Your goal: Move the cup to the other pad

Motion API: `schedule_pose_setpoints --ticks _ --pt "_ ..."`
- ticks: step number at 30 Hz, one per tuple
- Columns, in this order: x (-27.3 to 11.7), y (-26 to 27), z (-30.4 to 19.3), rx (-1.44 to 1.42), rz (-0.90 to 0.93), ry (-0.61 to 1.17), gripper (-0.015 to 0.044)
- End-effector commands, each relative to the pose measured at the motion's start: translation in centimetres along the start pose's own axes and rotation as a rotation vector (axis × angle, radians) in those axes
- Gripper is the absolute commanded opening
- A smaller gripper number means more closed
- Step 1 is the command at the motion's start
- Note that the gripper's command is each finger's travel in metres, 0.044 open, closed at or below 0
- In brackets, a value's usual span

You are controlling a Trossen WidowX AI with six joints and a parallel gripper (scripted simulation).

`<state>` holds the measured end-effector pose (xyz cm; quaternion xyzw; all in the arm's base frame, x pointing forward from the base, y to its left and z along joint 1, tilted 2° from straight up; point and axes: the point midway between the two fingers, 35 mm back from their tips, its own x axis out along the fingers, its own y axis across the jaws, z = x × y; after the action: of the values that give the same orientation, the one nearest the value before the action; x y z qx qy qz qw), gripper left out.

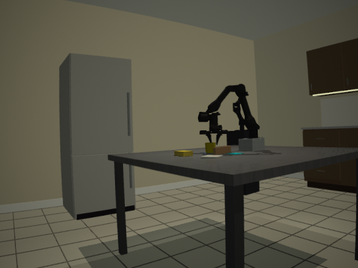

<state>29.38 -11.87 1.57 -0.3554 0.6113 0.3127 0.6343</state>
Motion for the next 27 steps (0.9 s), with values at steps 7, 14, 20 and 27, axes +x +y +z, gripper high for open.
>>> schedule_pose_setpoints --ticks 7,14,20,27 --pt "2.03 0.52 -0.19 -0.004 0.015 0.008 0.0167" --pt "2.06 0.53 -0.19 -0.004 0.015 0.008 0.0167" --pt "2.06 0.53 -0.19 -0.004 0.015 0.008 0.0167" --pt "1.86 0.45 -0.08 0.0 0.012 0.003 0.012"
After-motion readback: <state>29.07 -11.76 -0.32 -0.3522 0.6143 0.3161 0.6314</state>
